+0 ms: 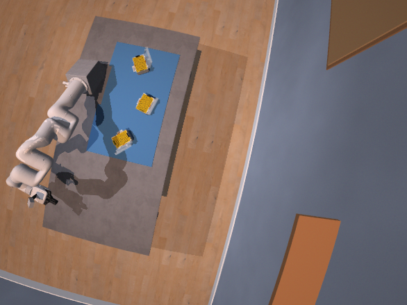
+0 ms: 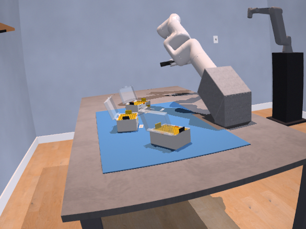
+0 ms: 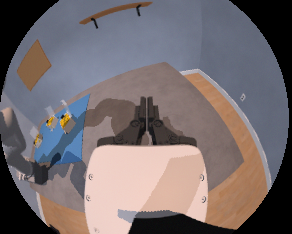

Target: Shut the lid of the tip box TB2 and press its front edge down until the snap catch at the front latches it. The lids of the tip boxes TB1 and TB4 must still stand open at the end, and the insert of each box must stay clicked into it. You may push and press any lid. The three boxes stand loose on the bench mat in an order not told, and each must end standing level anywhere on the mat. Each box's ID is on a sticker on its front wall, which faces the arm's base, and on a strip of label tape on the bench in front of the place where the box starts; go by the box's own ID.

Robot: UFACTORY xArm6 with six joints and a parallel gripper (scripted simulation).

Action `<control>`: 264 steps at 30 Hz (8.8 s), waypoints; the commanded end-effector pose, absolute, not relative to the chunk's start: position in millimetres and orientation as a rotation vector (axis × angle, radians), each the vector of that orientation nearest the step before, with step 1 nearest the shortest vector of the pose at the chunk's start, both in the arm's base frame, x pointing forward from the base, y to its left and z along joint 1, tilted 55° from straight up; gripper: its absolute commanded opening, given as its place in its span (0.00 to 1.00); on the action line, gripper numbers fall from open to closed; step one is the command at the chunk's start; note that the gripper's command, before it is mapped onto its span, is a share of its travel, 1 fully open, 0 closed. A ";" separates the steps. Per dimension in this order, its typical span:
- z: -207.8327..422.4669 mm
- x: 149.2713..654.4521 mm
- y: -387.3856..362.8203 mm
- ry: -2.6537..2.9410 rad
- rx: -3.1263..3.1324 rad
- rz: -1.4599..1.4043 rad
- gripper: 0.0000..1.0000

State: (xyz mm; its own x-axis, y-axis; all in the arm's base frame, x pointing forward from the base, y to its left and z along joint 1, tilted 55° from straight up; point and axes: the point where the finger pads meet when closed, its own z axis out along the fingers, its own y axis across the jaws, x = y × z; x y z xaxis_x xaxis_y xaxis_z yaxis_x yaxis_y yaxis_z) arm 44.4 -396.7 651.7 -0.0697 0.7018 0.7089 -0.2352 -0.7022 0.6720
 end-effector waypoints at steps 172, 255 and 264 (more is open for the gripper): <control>260.1 202.7 -23.8 0.919 3.856 -0.766 0.00; 252.7 222.8 -56.1 0.803 1.636 -0.835 0.00; 232.6 228.4 -84.3 0.803 1.636 -0.835 0.00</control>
